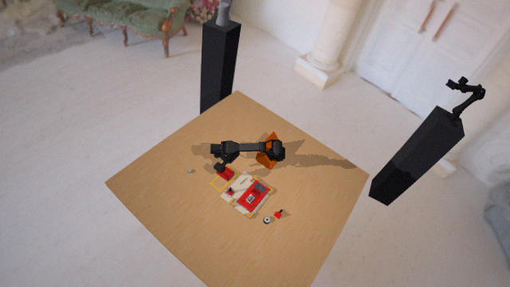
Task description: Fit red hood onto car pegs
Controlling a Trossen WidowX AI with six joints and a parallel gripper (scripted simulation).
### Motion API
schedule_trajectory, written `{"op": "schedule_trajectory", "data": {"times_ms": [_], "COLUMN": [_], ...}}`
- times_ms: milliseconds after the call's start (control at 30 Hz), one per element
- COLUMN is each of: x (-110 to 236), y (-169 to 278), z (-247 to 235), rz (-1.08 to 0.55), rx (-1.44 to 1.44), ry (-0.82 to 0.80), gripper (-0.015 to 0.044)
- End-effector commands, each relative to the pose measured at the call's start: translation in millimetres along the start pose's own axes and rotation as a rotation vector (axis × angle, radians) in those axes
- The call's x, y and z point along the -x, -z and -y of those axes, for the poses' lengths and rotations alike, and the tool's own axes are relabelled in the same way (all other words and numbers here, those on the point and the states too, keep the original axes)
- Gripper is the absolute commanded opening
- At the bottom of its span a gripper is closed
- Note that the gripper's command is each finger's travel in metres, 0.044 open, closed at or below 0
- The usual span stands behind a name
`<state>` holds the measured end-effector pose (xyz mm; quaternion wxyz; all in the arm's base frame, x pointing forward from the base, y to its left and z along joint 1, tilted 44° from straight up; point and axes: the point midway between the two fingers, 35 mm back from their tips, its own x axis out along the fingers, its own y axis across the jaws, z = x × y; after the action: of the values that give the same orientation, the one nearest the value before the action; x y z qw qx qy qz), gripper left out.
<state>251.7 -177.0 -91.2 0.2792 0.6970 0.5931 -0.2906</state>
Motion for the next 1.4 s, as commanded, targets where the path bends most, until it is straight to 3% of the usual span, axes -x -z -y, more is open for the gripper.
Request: {"op": "schedule_trajectory", "data": {"times_ms": [0, 1367], "x": [-6.7, -38.1], "y": [1.0, 1.0], "z": [0.9, 2.6], "rz": [-0.008, -0.010], "rx": [-0.006, -0.006], "ry": [0.000, 0.000], "gripper": [0.0440, 0.0440]}}
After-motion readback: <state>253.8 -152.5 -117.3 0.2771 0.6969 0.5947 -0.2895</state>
